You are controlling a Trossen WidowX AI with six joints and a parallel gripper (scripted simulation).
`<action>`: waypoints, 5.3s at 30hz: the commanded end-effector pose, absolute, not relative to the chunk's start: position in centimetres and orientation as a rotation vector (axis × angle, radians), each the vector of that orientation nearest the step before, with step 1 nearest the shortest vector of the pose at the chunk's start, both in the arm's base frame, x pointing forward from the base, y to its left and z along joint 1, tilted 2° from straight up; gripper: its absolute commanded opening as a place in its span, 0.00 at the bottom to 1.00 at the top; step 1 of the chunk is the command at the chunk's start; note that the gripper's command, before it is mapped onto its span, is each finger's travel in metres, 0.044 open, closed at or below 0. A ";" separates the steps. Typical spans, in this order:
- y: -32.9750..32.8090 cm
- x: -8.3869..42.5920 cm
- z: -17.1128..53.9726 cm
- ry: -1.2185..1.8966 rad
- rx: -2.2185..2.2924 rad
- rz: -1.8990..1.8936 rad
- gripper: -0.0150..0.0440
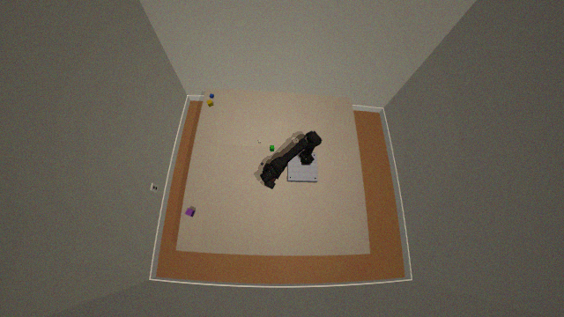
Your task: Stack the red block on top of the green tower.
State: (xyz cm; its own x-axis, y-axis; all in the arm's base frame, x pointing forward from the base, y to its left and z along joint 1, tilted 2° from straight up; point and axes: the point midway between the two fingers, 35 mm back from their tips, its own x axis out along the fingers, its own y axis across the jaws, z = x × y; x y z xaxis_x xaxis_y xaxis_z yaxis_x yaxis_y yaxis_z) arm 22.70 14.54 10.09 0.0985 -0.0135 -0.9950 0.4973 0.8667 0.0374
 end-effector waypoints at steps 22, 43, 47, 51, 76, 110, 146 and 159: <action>14.4 24.1 4.8 1.449 0.565 -0.513 1.00; 14.4 24.3 1.6 1.449 0.565 -0.513 1.00; 14.4 24.3 1.6 1.449 0.565 -0.513 1.00; 14.4 24.3 1.6 1.449 0.565 -0.513 1.00; 14.4 24.3 2.0 1.449 0.565 -0.513 0.30; 13.6 24.0 13.6 1.443 0.570 -0.519 0.25; -2.3 26.7 13.5 1.443 0.568 -0.536 0.25; -8.0 25.3 13.5 1.440 0.553 -0.531 0.25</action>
